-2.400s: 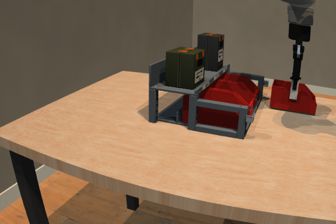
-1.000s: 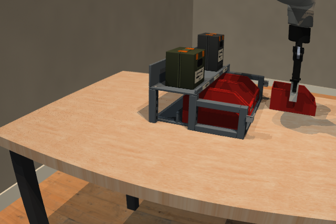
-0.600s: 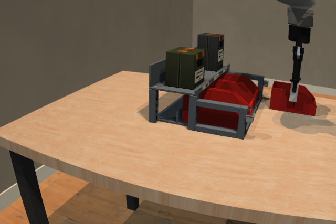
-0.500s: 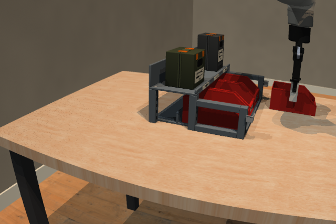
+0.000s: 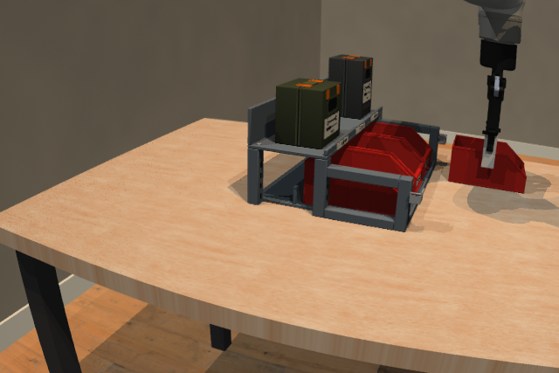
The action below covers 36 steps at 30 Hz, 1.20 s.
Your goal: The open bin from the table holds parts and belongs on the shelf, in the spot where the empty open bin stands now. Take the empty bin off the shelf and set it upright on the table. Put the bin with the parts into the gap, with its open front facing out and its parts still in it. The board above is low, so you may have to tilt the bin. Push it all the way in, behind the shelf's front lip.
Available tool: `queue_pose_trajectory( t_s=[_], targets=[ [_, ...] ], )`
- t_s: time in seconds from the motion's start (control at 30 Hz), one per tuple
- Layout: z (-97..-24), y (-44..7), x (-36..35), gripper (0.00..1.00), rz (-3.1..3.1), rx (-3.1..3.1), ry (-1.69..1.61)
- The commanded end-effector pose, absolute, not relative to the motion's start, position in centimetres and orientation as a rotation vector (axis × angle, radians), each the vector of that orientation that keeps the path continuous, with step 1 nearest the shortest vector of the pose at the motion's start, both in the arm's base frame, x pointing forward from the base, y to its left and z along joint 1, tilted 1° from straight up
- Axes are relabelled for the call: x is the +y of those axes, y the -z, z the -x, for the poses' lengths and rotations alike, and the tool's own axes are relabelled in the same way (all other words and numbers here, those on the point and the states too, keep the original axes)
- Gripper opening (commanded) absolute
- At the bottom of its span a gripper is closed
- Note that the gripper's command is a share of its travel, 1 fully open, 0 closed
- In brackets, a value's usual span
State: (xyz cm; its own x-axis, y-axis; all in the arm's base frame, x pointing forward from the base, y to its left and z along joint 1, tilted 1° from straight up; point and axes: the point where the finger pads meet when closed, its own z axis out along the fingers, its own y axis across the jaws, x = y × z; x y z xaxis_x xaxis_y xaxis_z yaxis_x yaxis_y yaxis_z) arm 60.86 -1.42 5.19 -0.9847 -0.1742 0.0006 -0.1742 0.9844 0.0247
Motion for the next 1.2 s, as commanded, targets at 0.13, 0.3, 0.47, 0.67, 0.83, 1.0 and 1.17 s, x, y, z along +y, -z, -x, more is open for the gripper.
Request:
queue_pose_trajectory(
  t_s=[0.13,0.3,0.47,0.67,0.83,1.0,1.17],
  targets=[
    [-60.9,-5.5,-1.4,0.24,-0.274,-3.127,0.039],
    [-60.9,-5.9,-1.4,0.24,-0.274,-3.127,0.039],
    [-60.9,-6.5,-1.4,0.24,-0.274,-3.127,0.039],
    [-60.9,-7.1,-1.5,0.24,-0.274,-3.127,0.039],
    [-60.9,-7.9,-1.5,0.24,-0.274,-3.127,0.039],
    [-60.9,-8.8,-1.5,0.24,-0.274,-3.127,0.039],
    [-60.9,-9.7,-1.5,0.24,-0.274,-3.127,0.039]
  ],
)
